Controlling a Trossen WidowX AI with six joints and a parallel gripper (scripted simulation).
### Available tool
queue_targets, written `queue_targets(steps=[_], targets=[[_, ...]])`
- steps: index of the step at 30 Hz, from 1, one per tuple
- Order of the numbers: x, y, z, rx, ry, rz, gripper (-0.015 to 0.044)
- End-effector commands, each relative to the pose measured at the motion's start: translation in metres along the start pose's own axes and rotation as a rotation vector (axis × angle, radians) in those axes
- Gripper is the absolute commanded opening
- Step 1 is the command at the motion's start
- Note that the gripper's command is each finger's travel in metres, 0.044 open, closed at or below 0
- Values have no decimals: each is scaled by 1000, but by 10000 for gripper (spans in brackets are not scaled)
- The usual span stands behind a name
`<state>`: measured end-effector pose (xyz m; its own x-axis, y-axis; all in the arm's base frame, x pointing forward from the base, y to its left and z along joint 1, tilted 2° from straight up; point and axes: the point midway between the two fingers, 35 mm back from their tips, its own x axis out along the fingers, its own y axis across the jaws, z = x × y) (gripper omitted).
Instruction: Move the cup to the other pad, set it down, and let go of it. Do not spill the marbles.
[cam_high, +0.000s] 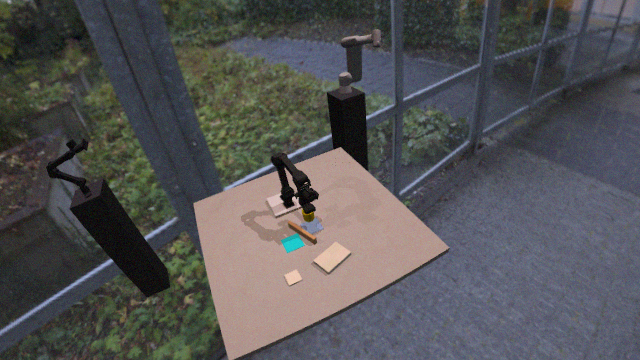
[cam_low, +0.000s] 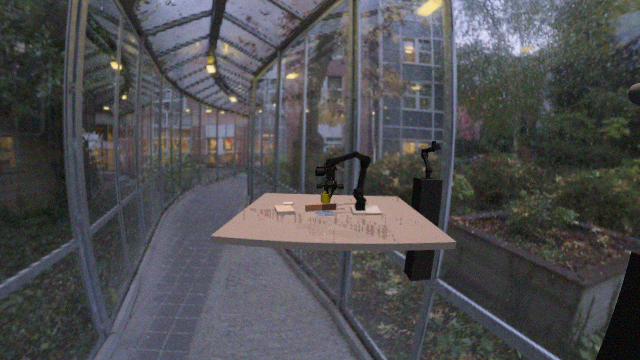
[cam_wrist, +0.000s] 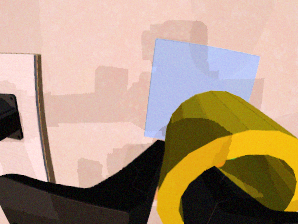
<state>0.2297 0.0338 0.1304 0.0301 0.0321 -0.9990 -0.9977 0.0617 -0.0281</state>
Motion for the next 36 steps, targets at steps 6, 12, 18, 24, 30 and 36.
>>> queue_targets(steps=[6, 12, 18, 24, 30, 36], targets=[[0, 0, 0, 0, 0, 0, 0], [0, 0, 0, 0, 0, 0, 0], [0, -1, -1, 0, 0, 0, 0], [0, -4, -10, -1, -1, -1, 0], [-1, -8, -19, -2, -1, -2, 0], [-1, -12, -29, -3, -1, -3, 0]])
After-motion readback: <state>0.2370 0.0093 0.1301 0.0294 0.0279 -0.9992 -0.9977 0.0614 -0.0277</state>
